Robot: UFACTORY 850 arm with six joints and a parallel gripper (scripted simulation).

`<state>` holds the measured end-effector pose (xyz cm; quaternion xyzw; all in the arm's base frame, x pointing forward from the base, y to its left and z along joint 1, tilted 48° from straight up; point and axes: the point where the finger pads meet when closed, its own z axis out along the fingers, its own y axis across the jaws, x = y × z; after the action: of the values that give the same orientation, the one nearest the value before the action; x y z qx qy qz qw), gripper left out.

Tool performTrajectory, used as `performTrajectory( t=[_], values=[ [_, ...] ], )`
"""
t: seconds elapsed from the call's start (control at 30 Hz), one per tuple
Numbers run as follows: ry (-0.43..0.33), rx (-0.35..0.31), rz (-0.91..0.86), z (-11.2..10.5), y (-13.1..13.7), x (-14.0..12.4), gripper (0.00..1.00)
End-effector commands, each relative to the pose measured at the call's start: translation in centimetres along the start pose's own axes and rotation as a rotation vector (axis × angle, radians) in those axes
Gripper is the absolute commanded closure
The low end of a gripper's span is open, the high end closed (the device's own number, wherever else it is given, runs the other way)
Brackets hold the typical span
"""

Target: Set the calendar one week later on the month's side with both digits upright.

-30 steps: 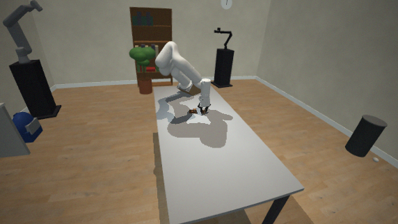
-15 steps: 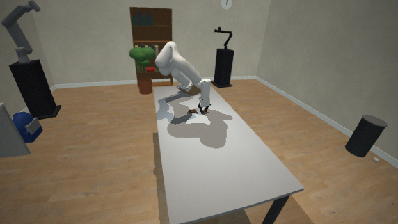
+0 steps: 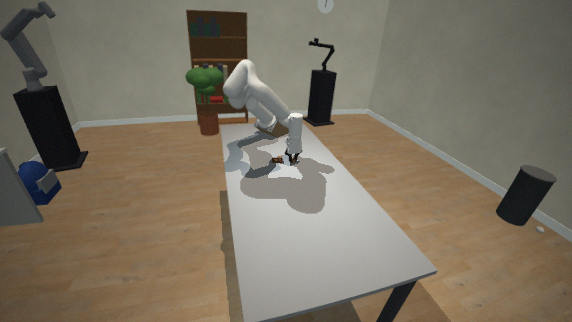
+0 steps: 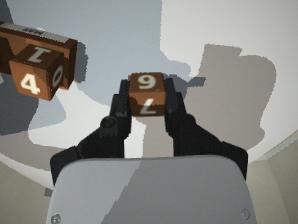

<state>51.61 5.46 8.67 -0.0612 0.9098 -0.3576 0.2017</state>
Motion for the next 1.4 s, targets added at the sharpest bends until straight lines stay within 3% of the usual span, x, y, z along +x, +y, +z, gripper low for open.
performTrajectory(
  t=[0.0,0.8,1.37],
  values=[
    [-0.001,0.000,0.000,0.0,0.0,0.0,0.73],
    [-0.001,0.000,0.000,-0.4,0.0,0.0,0.73],
    [-0.001,0.000,0.000,-9.4,0.0,0.0,0.73]
  ],
)
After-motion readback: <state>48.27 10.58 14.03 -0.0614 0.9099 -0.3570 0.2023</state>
